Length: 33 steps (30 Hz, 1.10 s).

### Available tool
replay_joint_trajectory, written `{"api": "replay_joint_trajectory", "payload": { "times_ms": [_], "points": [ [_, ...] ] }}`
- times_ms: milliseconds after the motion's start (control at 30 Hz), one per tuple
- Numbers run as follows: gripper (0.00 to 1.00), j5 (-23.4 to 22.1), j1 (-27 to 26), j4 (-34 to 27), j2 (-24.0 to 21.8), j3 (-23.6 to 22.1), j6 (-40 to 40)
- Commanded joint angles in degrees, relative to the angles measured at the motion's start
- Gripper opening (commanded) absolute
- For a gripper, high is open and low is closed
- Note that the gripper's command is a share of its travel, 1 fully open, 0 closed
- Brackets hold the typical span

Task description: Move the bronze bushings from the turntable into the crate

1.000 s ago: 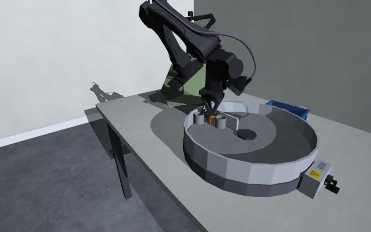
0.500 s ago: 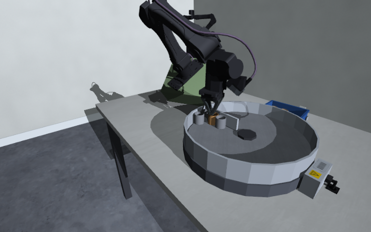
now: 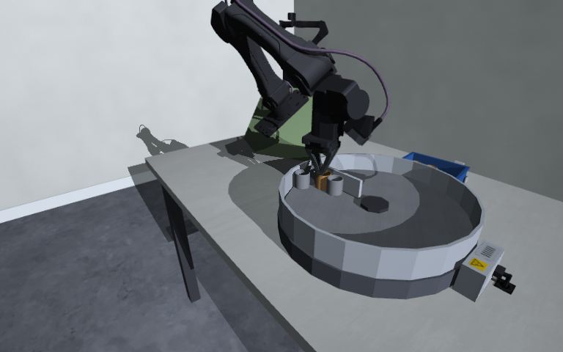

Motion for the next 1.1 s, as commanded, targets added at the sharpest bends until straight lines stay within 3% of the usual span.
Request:
{"api": "replay_joint_trajectory", "payload": {
  "times_ms": [0, 1067],
  "points": [
    [0.15, -0.57, 1.09, -0.87, -1.83, 2.83, 0.05],
    [0.15, -1.58, -1.26, 4.86, 1.55, 1.75, -2.75]
  ]
}}
